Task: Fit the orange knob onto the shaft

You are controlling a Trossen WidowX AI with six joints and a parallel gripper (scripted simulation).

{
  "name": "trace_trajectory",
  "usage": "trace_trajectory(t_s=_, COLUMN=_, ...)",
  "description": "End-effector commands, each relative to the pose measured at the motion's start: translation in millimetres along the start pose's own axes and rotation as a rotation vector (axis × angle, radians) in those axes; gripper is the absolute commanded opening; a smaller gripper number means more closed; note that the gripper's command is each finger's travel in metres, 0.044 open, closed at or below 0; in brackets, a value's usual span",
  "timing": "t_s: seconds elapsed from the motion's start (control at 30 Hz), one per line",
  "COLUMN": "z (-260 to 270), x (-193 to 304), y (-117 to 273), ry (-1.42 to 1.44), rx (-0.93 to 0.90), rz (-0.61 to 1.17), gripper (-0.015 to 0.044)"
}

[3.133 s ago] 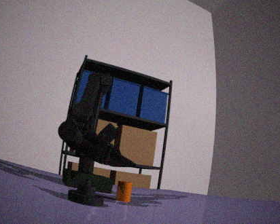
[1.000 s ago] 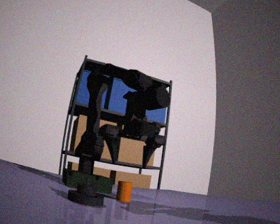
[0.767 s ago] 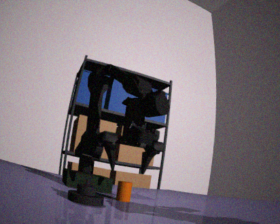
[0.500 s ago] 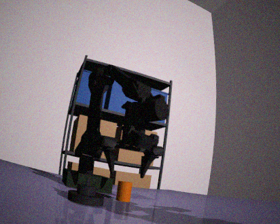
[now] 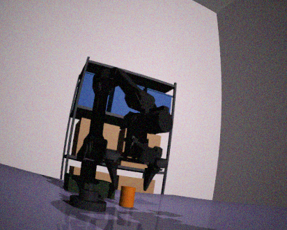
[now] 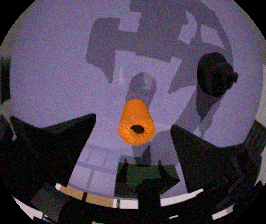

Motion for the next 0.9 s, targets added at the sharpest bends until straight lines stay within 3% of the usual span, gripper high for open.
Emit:
trace_trajectory(t_s=0.0, z=-1.2, x=1.5, y=-9.5, ry=-0.005, rx=0.011, rz=0.007, gripper=0.044)
trace_trajectory(t_s=0.8, z=-3.2, x=4.6, y=-45.0, ry=-0.005, rx=0.011, rz=0.007, gripper=0.044)
trace_trajectory(t_s=0.87, z=-3.2, x=4.6, y=-45.0, ry=-0.005, rx=0.011, rz=0.007, gripper=0.0387)
Point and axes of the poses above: the point midway between the two fingers, 35 mm back from their tips, its own y axis back along the fingers, its own z axis across the jaws, x = y × z, the point moved 10 cm from there along y, back along the fingers, and after that the axes turned 15 degrees about -y, right-handed, at the moved point
